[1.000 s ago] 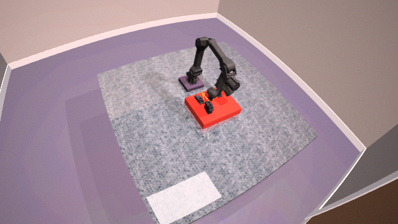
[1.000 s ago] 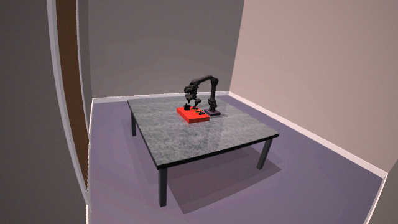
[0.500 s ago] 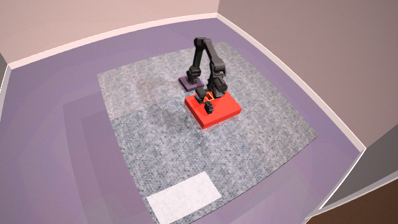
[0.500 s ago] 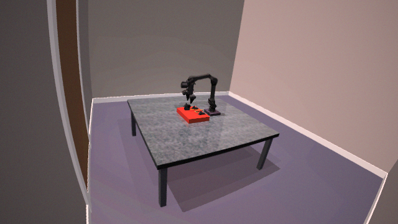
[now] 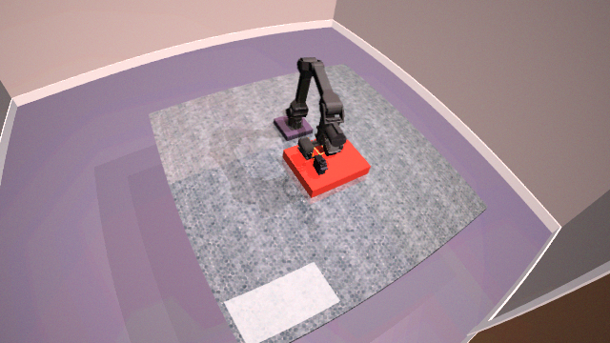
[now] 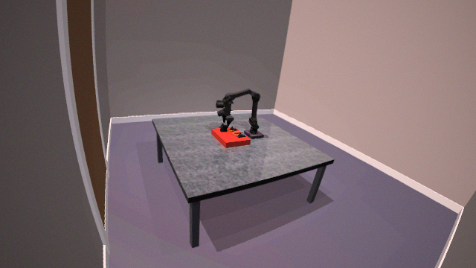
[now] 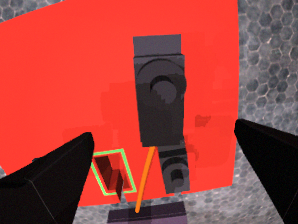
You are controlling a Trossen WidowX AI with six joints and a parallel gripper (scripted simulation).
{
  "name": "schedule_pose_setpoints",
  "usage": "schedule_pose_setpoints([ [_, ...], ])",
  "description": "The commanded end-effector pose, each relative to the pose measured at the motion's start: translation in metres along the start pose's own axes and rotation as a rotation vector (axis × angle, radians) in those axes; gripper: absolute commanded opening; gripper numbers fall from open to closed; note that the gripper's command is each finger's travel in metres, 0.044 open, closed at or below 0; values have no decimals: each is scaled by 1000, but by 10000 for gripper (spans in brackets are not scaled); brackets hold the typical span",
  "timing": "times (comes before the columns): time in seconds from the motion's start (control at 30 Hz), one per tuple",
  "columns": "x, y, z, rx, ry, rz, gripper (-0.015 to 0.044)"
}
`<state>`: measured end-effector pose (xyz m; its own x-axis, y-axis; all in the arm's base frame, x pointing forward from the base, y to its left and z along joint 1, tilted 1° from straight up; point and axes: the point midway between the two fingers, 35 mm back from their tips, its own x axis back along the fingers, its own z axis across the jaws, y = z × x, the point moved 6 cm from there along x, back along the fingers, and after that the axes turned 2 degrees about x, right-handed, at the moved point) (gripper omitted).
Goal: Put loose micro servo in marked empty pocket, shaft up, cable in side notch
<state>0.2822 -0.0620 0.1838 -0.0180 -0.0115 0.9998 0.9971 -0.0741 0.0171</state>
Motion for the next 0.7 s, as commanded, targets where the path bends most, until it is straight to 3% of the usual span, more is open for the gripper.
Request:
schedule_pose_setpoints([
  [0.0,-4,1,1,-5,6,-3,440],
  [0.37,-19,1,1,-5,6,-3,440],
  [0.67,-19,1,1,-5,6,-3,204],
])
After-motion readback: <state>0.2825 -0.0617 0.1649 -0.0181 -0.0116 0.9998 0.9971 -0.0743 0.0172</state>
